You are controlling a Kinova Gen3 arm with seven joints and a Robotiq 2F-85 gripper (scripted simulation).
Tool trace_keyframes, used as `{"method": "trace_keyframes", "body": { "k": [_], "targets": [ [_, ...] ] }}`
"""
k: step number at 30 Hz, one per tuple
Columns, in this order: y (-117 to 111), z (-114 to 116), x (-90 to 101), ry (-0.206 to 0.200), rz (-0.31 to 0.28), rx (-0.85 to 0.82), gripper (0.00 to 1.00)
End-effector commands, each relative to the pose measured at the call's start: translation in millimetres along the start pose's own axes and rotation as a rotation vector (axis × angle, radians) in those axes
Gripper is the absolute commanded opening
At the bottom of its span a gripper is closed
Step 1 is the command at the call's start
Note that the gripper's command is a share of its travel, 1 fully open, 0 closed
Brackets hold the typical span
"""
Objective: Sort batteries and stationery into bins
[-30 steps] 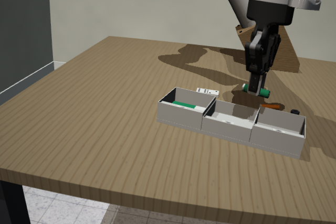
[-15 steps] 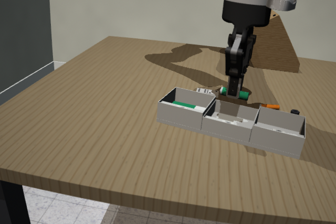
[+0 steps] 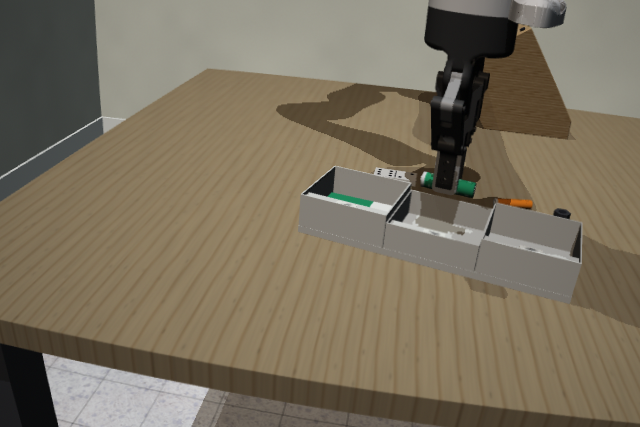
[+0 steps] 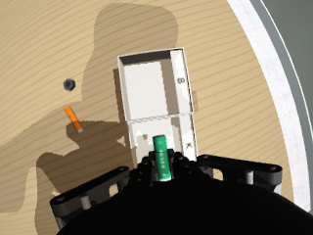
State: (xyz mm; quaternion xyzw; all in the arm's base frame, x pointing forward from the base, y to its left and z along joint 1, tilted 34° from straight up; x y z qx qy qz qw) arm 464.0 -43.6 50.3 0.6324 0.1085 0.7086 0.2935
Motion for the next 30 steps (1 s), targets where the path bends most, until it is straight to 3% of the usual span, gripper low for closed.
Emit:
{"method": "trace_keyframes", "body": {
  "k": [1,19,30],
  "targets": [
    [-0.1,-1.3,-6.1,-0.004,-0.002,0.001,0.09],
    [0.0,-1.4,-38.1,-0.004,-0.002,0.001,0.09],
    [-0.9,-2.8,-38.5,-0.004,-0.002,0.001,0.09]
  ]
}}
Point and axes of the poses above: the point where the finger pads meet when closed, its own x axis back along the fingers, its own z axis across the jaws, y = z × x, the point moved 6 cm from there along x, back along the fingers, and after that the axes turned 3 degrees about -x, right-handed, at the moved point
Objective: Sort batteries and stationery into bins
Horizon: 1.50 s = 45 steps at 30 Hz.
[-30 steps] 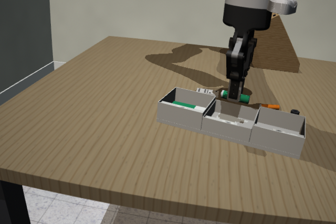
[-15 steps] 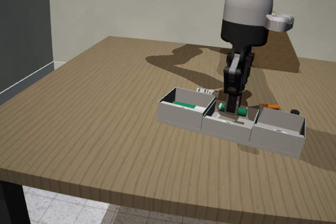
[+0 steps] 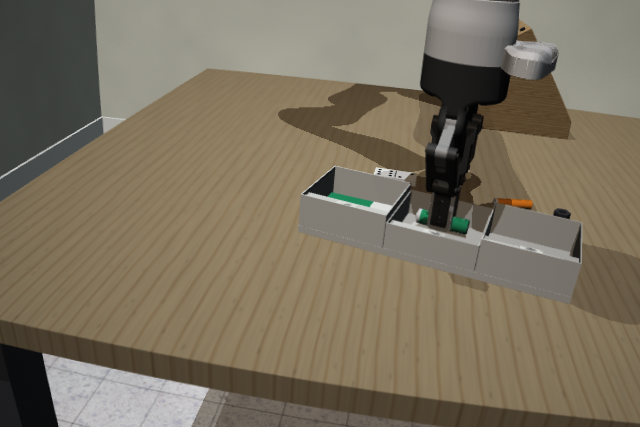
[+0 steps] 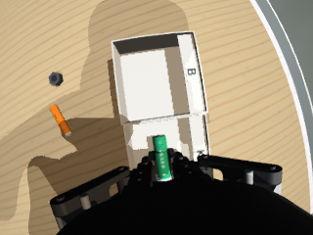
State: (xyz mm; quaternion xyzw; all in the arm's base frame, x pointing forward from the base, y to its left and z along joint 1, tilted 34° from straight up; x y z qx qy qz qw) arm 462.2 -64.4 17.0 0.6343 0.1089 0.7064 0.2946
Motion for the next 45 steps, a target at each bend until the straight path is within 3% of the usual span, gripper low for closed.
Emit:
{"method": "trace_keyframes", "body": {
  "k": [1,4,5,22,45],
  "targets": [
    [-0.7,0.3,0.7,0.001,0.001,0.001,0.09],
    [-0.9,0.4,0.7,0.001,0.001,0.001,0.09],
    [-0.9,0.4,0.7,0.001,0.001,0.001,0.29],
    [-0.9,0.4,0.7,0.002,0.001,0.001,0.29],
    [-0.9,0.4,27.3,0.001,0.001,0.001,0.29]
  ]
}}
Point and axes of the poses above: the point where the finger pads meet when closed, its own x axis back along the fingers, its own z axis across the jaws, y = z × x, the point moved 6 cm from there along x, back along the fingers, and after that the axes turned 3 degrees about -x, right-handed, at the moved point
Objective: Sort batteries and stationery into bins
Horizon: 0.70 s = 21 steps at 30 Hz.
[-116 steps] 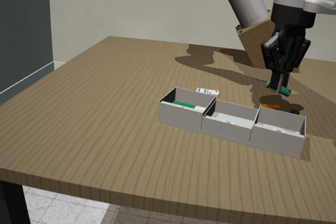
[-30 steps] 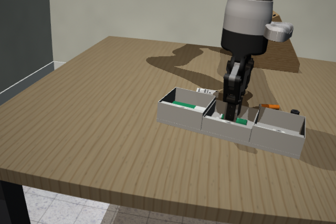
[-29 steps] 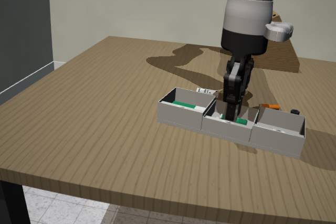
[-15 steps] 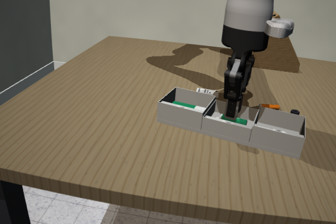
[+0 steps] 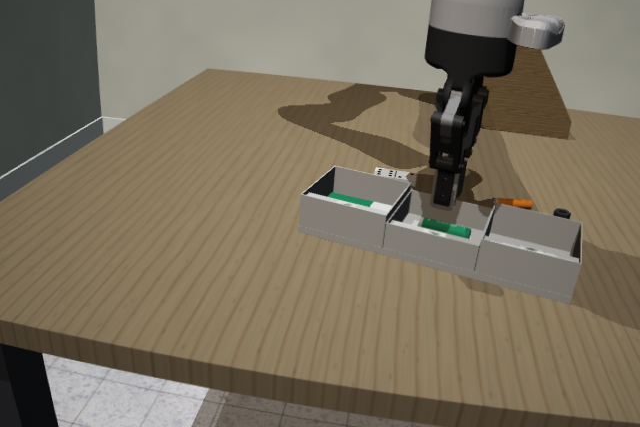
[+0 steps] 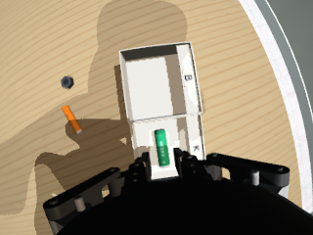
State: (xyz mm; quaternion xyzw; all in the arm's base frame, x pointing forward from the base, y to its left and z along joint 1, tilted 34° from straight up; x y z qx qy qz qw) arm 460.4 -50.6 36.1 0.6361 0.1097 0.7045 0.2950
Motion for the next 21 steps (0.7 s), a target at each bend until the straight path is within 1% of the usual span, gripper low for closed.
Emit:
{"method": "trace_keyframes", "body": {
  "k": [1,5,14,15,16,18,21],
  "targets": [
    [-0.3,1.9,3.7,0.006,0.003,-0.001,0.29],
    [-0.3,1.7,21.4,0.006,0.003,-0.001,0.29],
    [-0.4,2.0,21.4,0.006,0.003,-0.001,0.29],
    [-3.6,-5.7,22.0,0.006,0.003,0.049,0.24],
    [-6.7,-13.4,22.6,0.006,0.003,0.099,0.24],
    [-6.7,-13.4,22.6,0.006,0.003,0.099,0.24],
    [-16.1,-36.5,24.4,0.006,0.002,0.249,0.24]
  ]
}}
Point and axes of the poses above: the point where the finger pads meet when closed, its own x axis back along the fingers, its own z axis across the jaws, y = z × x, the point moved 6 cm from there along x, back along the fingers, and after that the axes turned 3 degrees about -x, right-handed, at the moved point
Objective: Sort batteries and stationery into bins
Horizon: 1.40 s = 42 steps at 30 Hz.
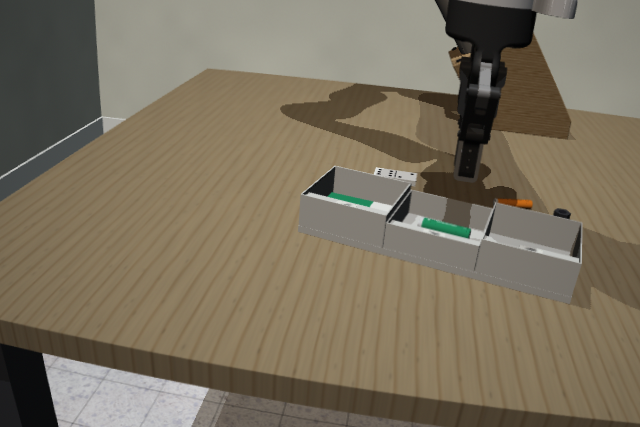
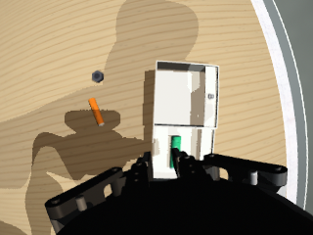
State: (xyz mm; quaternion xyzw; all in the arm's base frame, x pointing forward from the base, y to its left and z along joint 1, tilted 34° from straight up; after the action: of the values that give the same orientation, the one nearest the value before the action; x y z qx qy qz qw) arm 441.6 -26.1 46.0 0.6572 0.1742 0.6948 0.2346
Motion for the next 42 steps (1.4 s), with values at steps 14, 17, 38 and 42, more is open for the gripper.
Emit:
{"method": "trace_keyframes", "body": {
  "k": [14,17,38,42],
  "targets": [
    [-60.6,-92.6,9.8,-0.003,0.001,0.25,0.24],
    [-61.5,-93.2,9.8,-0.003,0.001,0.25,0.24],
    [-59.5,-91.1,9.8,-0.003,0.001,0.25,0.24],
    [-59.4,-91.0,9.8,-0.003,0.001,0.25,0.24]
  ]
}}
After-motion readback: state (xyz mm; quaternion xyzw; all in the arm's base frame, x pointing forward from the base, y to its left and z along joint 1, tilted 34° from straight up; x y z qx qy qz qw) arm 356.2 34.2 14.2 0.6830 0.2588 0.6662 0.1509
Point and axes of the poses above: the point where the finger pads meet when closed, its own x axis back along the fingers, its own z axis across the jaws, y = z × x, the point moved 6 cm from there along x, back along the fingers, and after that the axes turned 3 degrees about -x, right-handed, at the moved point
